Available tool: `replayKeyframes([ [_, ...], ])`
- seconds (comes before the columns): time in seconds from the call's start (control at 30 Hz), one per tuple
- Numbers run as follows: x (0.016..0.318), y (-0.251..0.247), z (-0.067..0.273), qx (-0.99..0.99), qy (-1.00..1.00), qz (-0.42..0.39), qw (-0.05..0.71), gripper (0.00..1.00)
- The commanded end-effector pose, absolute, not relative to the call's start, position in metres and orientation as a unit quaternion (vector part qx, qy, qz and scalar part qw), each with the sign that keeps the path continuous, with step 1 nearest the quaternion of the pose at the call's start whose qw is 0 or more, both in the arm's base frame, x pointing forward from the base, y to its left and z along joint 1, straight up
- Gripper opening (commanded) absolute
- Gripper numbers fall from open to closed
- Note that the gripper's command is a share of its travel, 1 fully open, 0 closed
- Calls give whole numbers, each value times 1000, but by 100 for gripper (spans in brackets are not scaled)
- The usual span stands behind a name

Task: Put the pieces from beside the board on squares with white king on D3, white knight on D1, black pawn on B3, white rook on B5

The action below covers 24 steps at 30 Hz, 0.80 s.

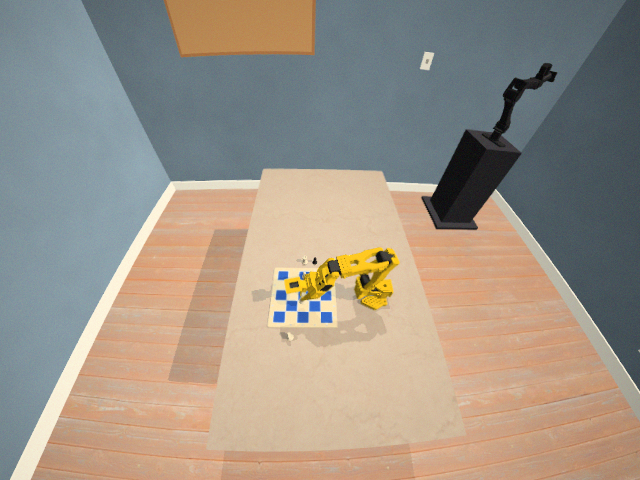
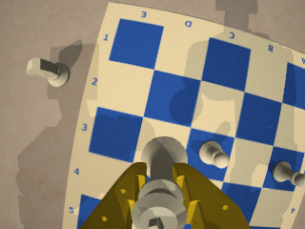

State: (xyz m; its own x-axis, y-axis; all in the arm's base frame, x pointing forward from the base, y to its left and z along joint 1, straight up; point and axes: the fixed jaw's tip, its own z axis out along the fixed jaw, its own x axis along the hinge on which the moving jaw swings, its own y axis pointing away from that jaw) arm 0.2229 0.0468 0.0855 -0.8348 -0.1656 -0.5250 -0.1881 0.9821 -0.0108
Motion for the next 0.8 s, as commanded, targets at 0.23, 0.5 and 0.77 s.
replayKeyframes([
  [0.23,223,49,77,-93,958,23,270,0],
  [0.5,223,49,69,-93,958,23,270,0],
  [0.77,224,49,63,-93,958,23,270,0],
])
